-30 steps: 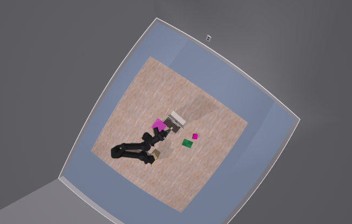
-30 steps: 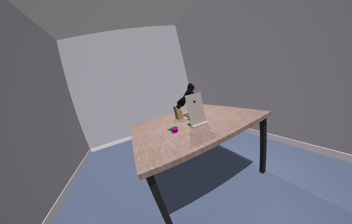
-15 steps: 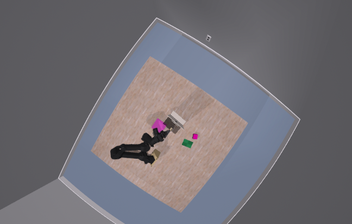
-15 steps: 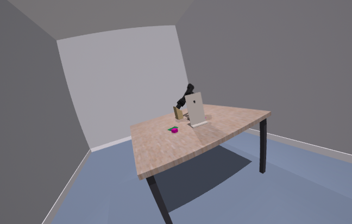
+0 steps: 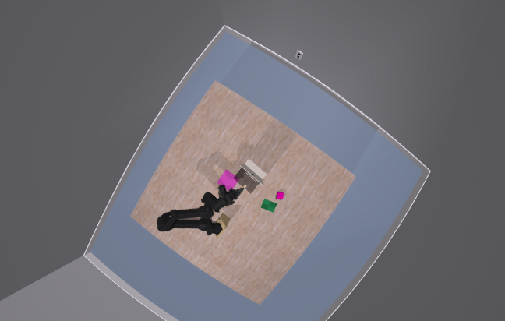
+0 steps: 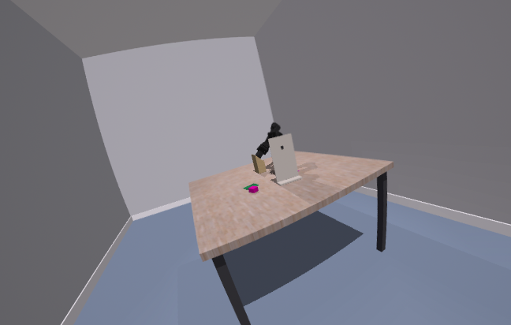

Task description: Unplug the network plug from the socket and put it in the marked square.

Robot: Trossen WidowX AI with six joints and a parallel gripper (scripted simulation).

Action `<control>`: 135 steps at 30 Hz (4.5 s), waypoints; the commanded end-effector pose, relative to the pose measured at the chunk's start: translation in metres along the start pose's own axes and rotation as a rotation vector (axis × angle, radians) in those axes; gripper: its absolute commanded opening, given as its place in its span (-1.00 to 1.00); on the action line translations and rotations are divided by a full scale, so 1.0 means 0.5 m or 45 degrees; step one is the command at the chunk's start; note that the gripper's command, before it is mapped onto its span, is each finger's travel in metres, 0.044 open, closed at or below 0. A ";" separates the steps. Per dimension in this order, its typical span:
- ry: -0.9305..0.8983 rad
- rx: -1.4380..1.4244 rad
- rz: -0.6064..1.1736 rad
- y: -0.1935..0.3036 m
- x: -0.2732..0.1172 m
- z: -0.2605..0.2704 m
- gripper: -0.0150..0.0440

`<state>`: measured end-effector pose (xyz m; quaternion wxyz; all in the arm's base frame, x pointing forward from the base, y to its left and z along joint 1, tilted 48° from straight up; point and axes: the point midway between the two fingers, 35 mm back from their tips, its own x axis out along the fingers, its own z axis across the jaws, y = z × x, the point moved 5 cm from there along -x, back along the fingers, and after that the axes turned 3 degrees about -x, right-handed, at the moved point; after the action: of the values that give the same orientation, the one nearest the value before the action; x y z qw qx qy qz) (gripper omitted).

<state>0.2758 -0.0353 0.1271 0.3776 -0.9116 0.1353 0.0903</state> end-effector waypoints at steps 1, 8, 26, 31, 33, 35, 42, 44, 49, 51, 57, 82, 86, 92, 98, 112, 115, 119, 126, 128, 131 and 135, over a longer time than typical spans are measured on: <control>0.016 -0.001 -0.015 -0.007 -0.005 -0.025 -0.49; 0.020 0.000 -0.015 -0.008 -0.018 -0.055 -0.49; -0.173 -0.113 -0.133 -0.027 -0.029 -0.041 -0.49; -0.345 -0.208 -0.252 -0.043 -0.027 0.004 -0.49; -0.412 -0.243 -0.303 -0.049 -0.028 0.021 -0.49; -0.477 -0.277 -0.356 -0.055 -0.030 0.039 -0.49; -0.692 -0.381 -0.556 -0.074 -0.043 0.097 -0.49; -0.750 -0.407 -0.617 -0.079 -0.049 0.113 -0.49; -0.888 -0.461 -0.776 -0.091 -0.066 0.150 -0.49; -0.940 -0.479 -0.843 -0.095 -0.074 0.163 -0.49; -1.069 -0.513 -1.025 -0.105 -0.098 0.197 -0.49; -1.076 -0.519 -1.027 -0.107 -0.092 0.235 -0.49; -1.077 -0.519 -1.027 -0.108 -0.091 0.243 -0.49; -1.077 -0.519 -1.027 -0.108 -0.091 0.255 -0.49; -1.077 -0.519 -1.027 -0.109 -0.091 0.266 -0.49; -1.075 -0.515 -1.029 -0.110 -0.094 0.293 -0.49; -1.075 -0.514 -1.029 -0.111 -0.095 0.298 -0.49; -1.074 -0.512 -1.030 -0.111 -0.097 0.306 -0.49; -1.072 -0.508 -1.032 -0.111 -0.099 0.317 -0.49; -1.072 -0.508 -1.032 -0.112 -0.099 0.317 -0.49; -1.073 -0.509 -1.031 -0.115 -0.099 0.318 -0.49; -1.073 -0.509 -1.031 -0.117 -0.100 0.321 -0.49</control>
<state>0.2370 0.1266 0.0682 0.2234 -0.8296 -0.4041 0.3140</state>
